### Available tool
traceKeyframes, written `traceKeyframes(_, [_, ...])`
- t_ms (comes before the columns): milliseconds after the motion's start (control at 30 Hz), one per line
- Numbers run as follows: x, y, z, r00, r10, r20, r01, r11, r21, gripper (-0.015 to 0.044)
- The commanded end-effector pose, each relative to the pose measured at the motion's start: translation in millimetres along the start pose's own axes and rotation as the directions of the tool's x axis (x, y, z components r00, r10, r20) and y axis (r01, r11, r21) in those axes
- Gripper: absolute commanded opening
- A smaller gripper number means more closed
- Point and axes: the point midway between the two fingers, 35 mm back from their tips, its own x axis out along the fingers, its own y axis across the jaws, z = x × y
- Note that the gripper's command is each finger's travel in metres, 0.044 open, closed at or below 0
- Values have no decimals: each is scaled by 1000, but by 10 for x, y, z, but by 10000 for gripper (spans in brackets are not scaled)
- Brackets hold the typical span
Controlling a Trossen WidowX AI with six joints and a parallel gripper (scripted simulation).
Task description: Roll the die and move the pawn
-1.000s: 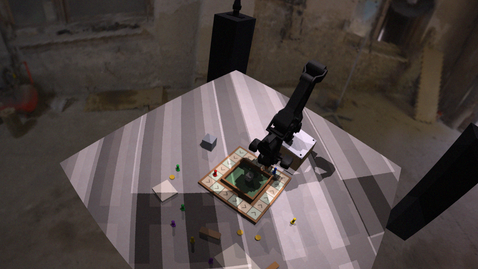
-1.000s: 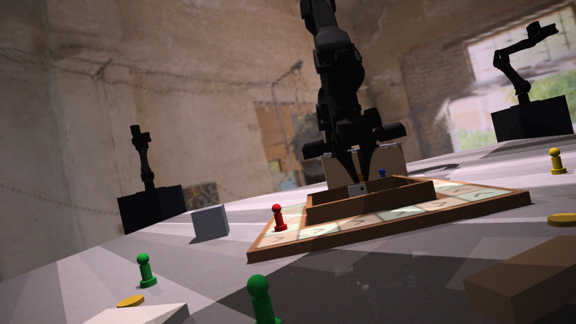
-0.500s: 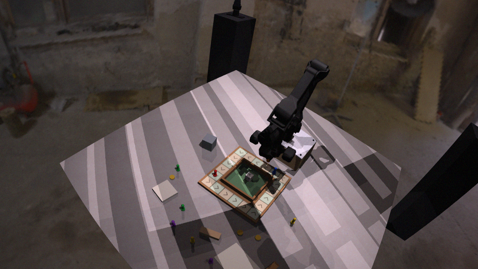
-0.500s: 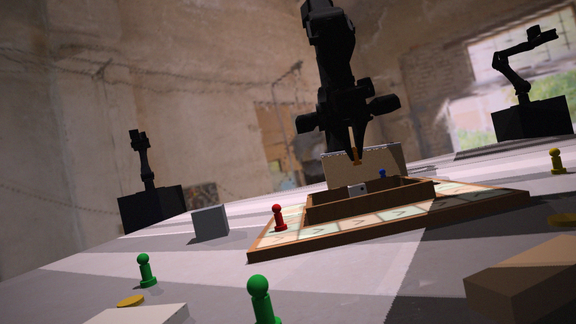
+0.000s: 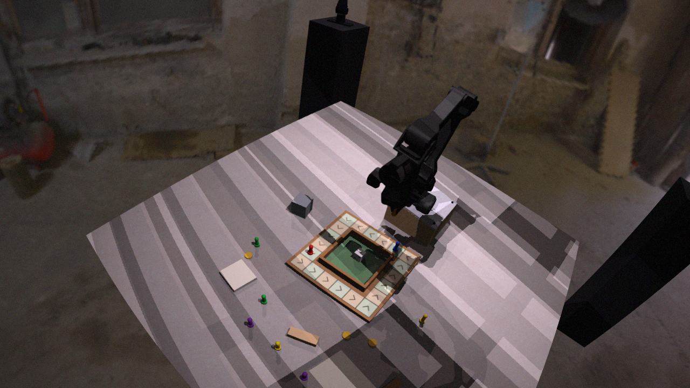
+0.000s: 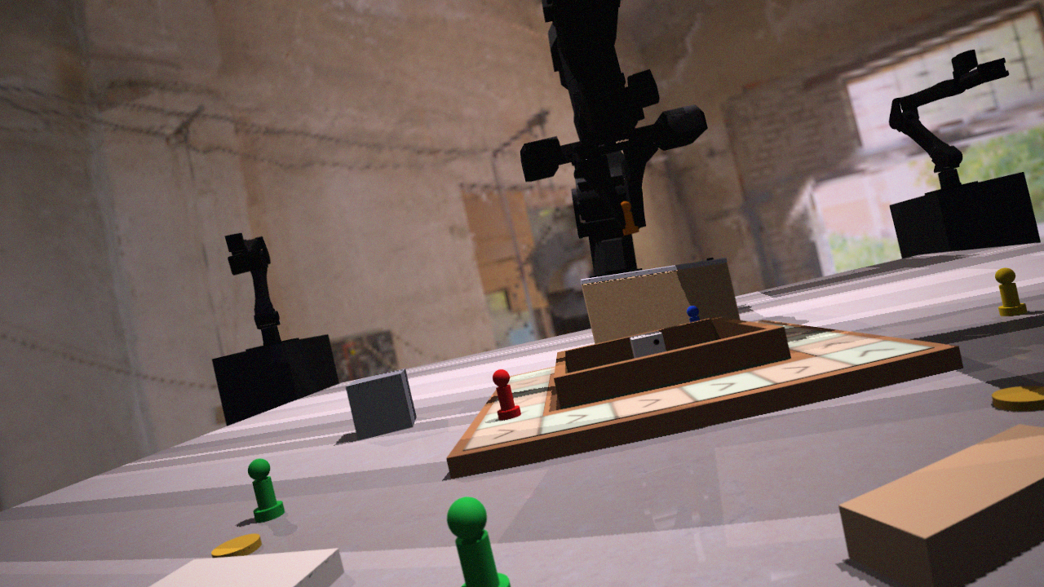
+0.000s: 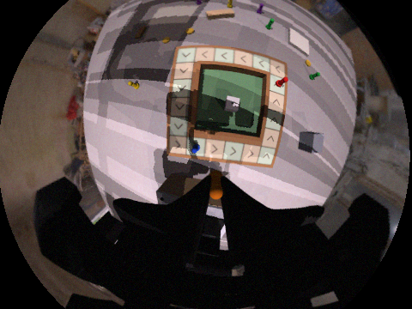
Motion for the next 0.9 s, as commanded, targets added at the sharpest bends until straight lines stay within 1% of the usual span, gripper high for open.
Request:
traceKeyframes(0, [-26, -29, 13, 1000, -7, 8, 7, 1000, -5, 0])
traceKeyframes(200, [302, -231, 54, 1000, -9, 8, 9, 1000, -5, 0])
traceKeyframes(433, [676, -449, 1, 1000, -11, 7, 11, 1000, -4, 0])
traceKeyframes(667, [731, -468, -7, 1000, -11, 7, 11, 1000, -4, 0])
traceKeyframes(867, [920, -472, 0, 1000, -11, 7, 11, 1000, -4, 0])
